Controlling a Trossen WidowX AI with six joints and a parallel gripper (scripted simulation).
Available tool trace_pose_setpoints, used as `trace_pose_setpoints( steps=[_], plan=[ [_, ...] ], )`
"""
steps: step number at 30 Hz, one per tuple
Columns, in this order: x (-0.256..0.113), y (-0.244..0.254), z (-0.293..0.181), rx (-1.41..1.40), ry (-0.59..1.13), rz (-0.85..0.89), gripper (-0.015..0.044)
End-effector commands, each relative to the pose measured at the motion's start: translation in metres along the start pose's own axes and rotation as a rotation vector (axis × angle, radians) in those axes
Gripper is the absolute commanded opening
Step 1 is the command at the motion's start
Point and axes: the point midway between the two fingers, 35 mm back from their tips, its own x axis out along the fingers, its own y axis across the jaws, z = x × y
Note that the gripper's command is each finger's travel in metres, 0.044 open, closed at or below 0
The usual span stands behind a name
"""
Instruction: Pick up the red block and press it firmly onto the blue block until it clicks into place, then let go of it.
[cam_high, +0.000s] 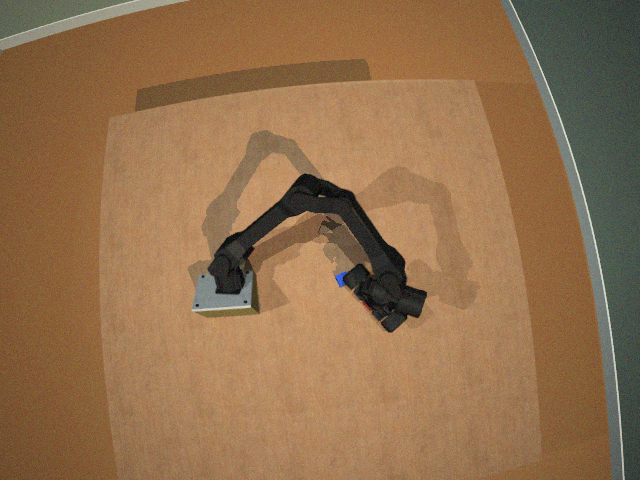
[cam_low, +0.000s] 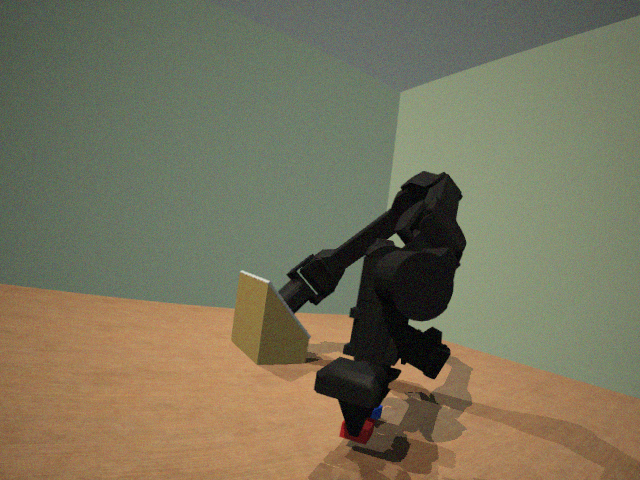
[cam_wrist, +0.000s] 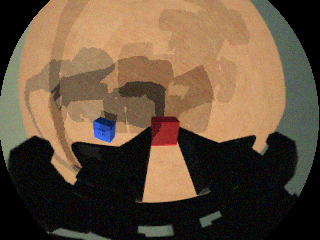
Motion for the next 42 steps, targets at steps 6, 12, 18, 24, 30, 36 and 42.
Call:
trace_pose_setpoints(
  steps=[6, 12, 18, 24, 30, 36, 42],
  plan=[
    [-0.044, -0.002, 0.008, -0.014, -0.003, -0.016, 0.0],
    [-0.073, 0.0, 0.009, -0.014, -0.003, -0.015, 0.0],
    [-0.098, 0.005, 0.01, -0.014, -0.003, -0.014, 0.0],
    [-0.094, 0.011, 0.009, 0.009, -0.003, -0.014, 0.0],
    [-0.084, 0.026, 0.008, 0.063, -0.003, -0.013, 0.0],
    [-0.073, 0.042, 0.006, 0.12, -0.003, -0.013, 0.0],
    [-0.062, 0.059, 0.002, 0.176, -0.004, -0.012, 0.0]
  ],
)
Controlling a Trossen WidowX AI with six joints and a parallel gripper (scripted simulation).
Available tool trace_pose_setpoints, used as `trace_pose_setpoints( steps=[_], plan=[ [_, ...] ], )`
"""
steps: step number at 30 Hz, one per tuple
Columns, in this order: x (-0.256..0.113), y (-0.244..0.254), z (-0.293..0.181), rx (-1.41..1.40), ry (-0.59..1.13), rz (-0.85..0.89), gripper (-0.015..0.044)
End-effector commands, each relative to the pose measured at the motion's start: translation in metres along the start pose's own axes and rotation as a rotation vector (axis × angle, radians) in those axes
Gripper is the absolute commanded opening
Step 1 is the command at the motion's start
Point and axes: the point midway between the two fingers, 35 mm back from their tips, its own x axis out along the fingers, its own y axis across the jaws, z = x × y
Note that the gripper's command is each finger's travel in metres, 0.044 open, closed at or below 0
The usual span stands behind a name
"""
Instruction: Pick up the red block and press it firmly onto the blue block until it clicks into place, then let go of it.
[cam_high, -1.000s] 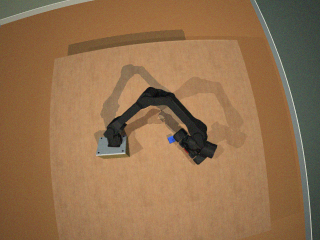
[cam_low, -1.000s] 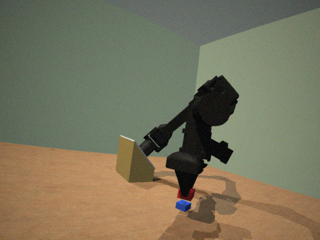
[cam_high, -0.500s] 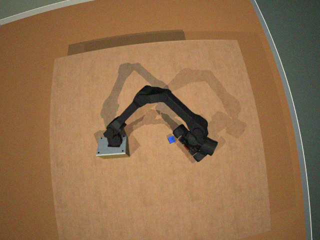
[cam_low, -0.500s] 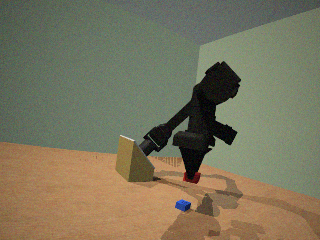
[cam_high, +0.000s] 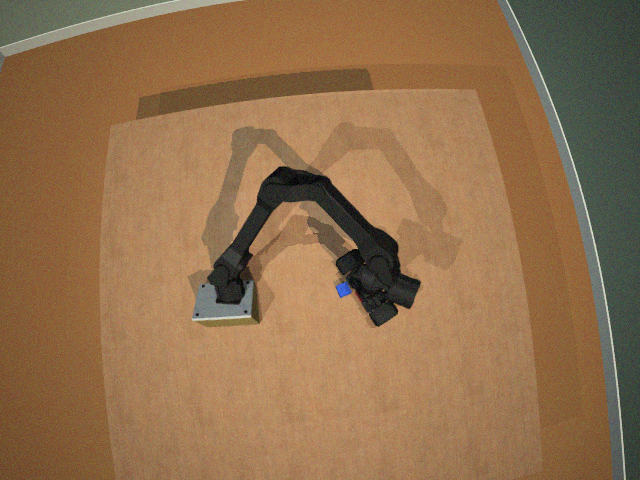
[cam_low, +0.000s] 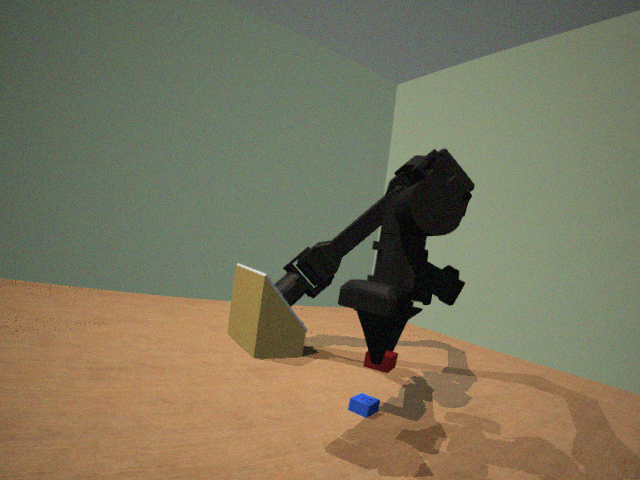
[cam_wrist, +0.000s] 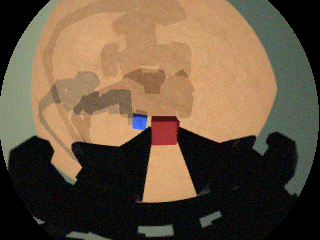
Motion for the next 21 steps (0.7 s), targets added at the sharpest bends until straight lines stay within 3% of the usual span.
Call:
trace_pose_setpoints(
  steps=[1, 21],
  plan=[
    [0.007, 0.012, -0.005, 0.042, -0.003, 0.004, 0.0],
    [0.049, 0.046, -0.026, 0.159, -0.002, 0.009, 0.0]
  ],
)
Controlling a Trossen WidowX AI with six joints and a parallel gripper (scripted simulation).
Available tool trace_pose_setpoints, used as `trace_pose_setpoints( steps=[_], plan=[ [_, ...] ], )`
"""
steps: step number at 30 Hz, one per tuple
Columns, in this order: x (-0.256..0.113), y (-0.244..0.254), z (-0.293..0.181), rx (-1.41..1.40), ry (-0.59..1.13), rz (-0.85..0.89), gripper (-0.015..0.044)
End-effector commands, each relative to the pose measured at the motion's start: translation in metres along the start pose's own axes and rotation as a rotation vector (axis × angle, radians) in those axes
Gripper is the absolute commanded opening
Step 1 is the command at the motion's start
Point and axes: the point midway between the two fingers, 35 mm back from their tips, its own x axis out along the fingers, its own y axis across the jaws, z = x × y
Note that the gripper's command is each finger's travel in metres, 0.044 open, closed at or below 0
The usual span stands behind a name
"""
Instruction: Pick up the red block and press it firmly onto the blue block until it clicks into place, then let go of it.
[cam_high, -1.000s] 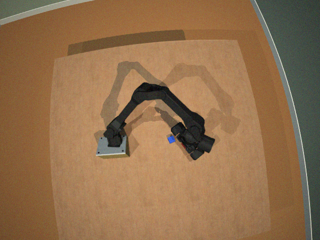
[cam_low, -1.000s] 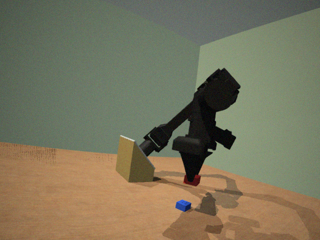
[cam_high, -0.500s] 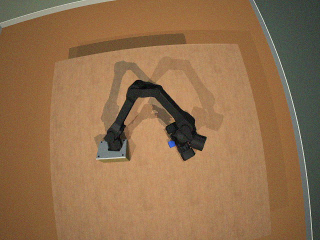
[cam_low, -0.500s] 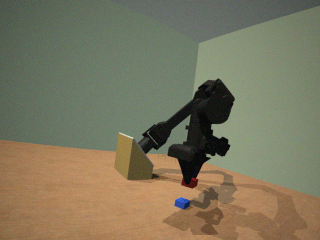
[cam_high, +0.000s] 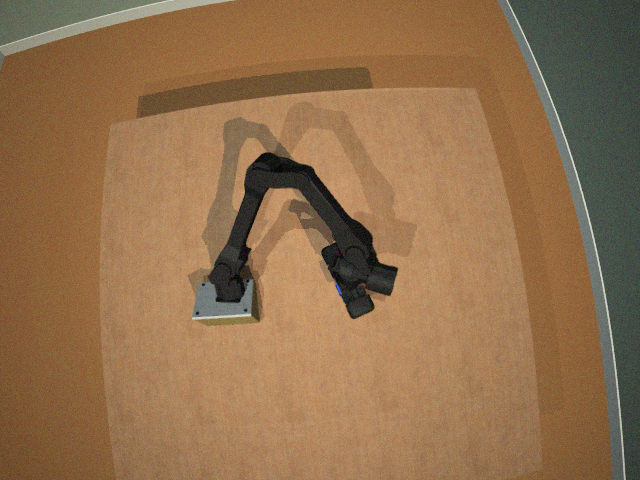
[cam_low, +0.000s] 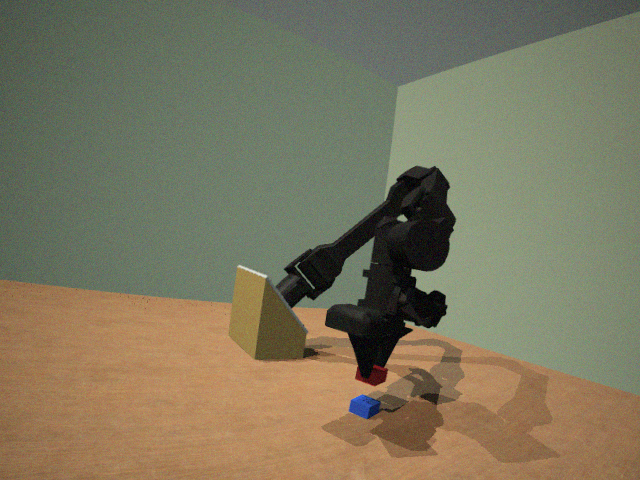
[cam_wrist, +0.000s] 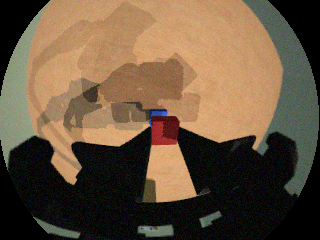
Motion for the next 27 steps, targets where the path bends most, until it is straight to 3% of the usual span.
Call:
trace_pose_setpoints(
  steps=[1, 27],
  plan=[
    [0.015, 0.003, -0.003, 0.011, 0.005, 0.009, 0.0],
    [0.034, 0.005, -0.002, 0.011, 0.005, 0.01, 0.0]
  ],
)
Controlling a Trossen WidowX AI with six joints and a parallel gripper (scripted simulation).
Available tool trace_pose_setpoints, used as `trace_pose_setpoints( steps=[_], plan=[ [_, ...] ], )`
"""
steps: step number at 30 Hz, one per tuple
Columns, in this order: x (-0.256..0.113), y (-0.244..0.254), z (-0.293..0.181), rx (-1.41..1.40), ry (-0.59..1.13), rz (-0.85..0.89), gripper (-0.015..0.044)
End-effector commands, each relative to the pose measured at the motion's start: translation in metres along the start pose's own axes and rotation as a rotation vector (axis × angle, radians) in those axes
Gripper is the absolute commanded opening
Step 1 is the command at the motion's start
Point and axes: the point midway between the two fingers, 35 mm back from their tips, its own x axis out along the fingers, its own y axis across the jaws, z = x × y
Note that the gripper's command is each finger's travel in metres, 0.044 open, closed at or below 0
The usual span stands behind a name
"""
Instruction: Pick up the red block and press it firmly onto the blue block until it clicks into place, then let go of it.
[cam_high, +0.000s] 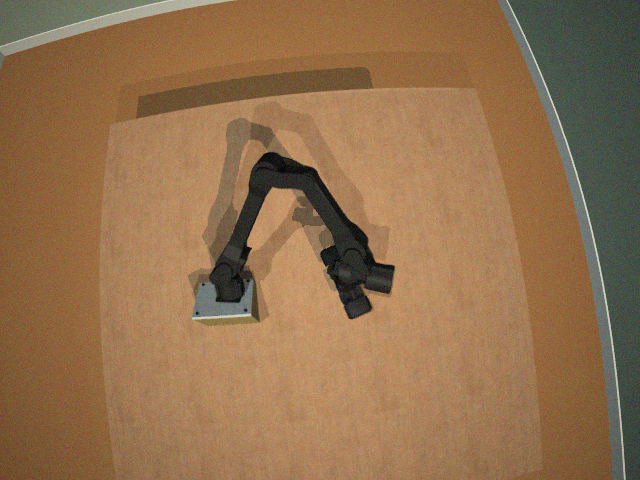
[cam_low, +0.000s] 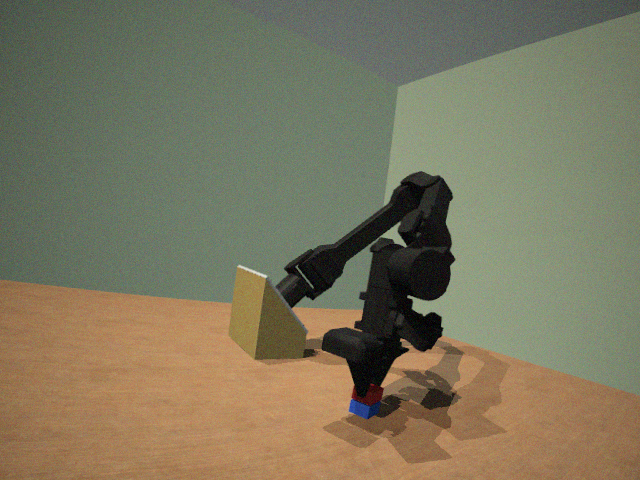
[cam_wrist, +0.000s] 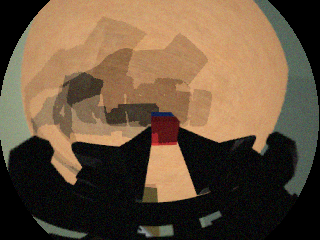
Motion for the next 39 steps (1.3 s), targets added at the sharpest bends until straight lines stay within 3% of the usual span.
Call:
trace_pose_setpoints(
  steps=[1, 24, 32, 39],
  plan=[
    [0.003, 0.0007, -0.0006, 0.007, 0.0, 0.004, 0.0],
    [0.0042, 0.0002, 0.0005, 0.003, 0.0, -0.001, 0.0],
    [0.0042, 0.0002, 0.0005, 0.003, 0.0, -0.001, 0.021],
    [0.0042, 0.0002, 0.0005, 0.003, 0.0, -0.001, 0.022]
  ],
)
